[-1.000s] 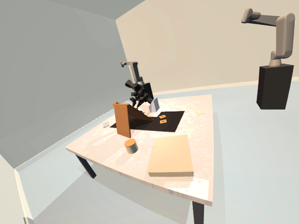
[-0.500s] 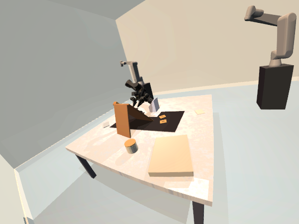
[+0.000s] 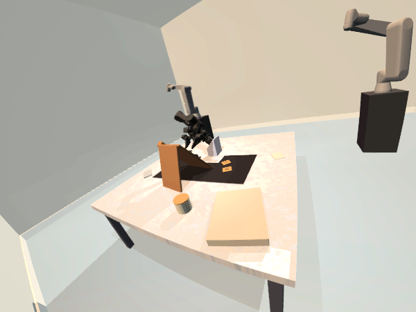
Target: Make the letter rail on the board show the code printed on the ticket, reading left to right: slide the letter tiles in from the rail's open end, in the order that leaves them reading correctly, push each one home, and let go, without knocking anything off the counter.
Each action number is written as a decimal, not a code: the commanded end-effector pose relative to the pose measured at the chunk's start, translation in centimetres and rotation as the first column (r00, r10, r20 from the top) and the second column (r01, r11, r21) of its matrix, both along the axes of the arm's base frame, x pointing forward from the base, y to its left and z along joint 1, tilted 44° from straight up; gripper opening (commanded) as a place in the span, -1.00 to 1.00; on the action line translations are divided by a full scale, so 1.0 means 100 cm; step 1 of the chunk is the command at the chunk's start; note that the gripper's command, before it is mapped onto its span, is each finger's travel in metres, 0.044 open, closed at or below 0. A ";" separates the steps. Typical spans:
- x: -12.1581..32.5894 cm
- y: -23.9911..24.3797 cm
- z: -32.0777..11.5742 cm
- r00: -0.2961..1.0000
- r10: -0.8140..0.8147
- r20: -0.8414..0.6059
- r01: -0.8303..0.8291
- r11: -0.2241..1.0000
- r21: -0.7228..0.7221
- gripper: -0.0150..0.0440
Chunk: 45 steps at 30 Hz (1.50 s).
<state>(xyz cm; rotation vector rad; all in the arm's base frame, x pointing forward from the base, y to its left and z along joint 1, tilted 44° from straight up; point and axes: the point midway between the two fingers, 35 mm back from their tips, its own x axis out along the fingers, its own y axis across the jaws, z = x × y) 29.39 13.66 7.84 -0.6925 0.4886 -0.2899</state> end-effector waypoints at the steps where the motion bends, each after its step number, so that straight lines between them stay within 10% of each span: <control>1: -0.001 0.001 0.003 1.000 -0.001 0.009 0.001 1.000 0.004 0.51; 45: -0.003 0.004 0.006 1.000 0.002 0.000 -0.002 1.000 0.000 0.42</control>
